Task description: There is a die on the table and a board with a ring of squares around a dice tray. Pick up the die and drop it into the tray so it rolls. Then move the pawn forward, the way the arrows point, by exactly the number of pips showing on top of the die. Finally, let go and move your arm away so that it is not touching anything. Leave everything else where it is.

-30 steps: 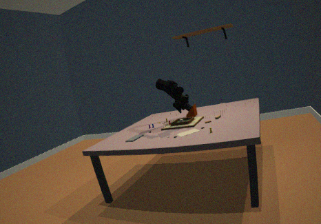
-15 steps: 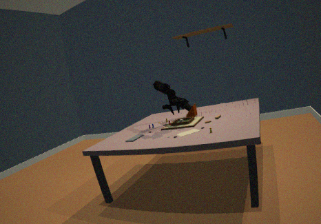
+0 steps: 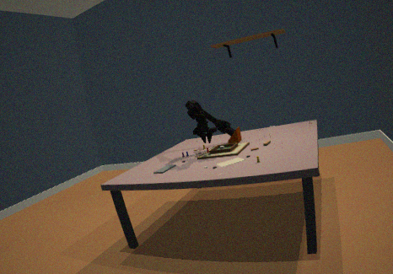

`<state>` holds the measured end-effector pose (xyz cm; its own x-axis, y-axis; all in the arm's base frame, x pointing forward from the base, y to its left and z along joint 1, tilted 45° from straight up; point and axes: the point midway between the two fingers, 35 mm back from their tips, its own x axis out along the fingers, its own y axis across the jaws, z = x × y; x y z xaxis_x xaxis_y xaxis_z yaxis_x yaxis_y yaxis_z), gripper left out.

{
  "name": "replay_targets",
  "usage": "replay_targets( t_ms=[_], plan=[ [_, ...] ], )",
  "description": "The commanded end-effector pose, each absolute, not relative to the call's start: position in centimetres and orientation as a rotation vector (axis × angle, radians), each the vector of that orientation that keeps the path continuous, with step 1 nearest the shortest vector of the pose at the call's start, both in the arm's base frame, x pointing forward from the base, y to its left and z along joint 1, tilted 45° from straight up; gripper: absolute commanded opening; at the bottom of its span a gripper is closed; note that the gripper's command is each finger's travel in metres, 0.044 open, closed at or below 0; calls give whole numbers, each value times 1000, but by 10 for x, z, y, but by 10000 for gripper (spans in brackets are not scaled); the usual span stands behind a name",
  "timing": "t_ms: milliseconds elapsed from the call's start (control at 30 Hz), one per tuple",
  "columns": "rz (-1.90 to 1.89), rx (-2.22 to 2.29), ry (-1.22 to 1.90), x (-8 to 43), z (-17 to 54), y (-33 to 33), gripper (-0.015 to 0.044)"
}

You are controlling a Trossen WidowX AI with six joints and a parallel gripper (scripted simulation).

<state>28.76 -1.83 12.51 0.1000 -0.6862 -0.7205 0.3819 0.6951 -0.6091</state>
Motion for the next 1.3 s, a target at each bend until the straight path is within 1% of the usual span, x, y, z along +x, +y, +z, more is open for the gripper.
replay_targets(
  t_ms=[0, 1267],
  plan=[
    [-899, -188, 1158, 288, 131, -25, 200],
    [-900, -189, 1156, 294, 93, -63, 200]
  ],
)
